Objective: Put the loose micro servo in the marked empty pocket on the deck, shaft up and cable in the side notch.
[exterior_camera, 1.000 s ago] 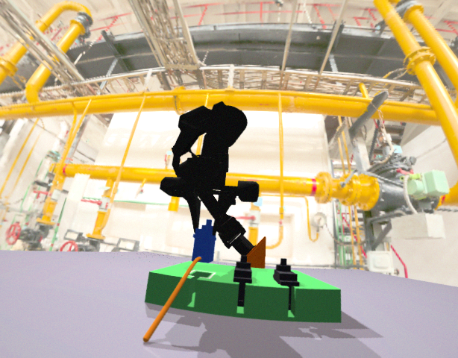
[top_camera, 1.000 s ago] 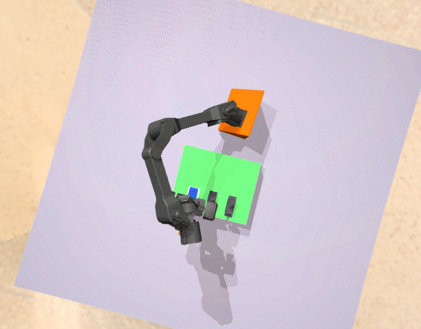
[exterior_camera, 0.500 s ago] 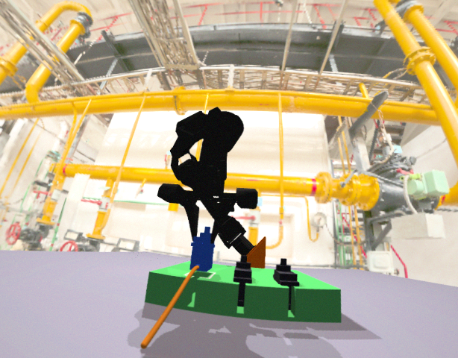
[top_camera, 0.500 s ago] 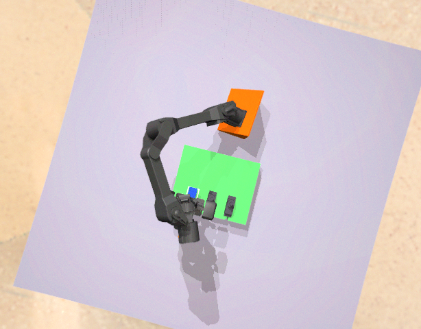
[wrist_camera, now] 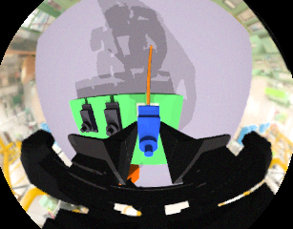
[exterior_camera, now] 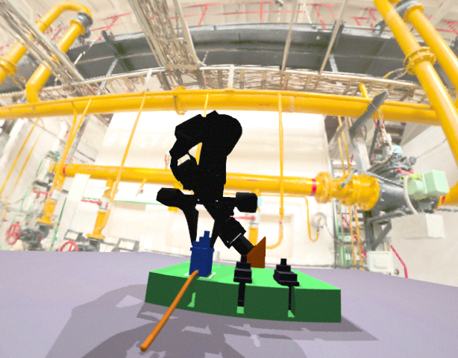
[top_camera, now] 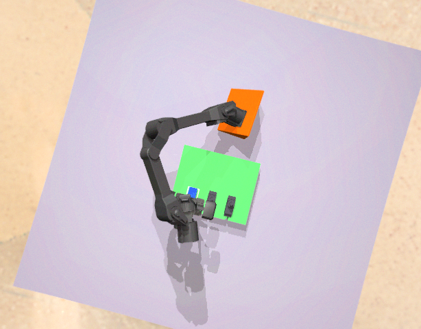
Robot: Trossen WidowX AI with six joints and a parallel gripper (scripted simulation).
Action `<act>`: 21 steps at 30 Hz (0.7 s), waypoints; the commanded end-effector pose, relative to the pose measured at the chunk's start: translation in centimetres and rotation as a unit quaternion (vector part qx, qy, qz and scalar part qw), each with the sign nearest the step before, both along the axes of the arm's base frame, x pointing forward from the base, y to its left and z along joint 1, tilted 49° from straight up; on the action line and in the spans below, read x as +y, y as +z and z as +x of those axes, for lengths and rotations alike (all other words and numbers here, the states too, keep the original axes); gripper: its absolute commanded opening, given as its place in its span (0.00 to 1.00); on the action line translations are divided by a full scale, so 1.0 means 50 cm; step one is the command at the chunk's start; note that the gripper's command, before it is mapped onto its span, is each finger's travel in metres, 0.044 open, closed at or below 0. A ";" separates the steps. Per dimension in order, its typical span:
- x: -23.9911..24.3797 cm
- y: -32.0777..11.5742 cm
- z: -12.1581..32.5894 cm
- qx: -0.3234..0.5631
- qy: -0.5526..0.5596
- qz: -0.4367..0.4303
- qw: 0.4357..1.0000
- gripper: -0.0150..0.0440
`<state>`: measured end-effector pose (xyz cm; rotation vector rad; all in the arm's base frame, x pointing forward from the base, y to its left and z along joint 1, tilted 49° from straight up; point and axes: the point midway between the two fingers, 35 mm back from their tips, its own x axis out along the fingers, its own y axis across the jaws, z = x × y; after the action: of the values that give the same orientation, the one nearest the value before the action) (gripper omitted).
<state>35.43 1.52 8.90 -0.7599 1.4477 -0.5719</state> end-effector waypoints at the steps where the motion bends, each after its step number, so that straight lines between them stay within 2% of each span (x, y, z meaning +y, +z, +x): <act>1: -0.004 -0.006 -0.003 0.005 0.004 -0.003 1.000 0.25; 21: -0.032 -0.029 0.000 0.005 0.004 -0.003 1.000 0.25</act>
<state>35.48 0.09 7.66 -0.7631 1.4507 -0.5715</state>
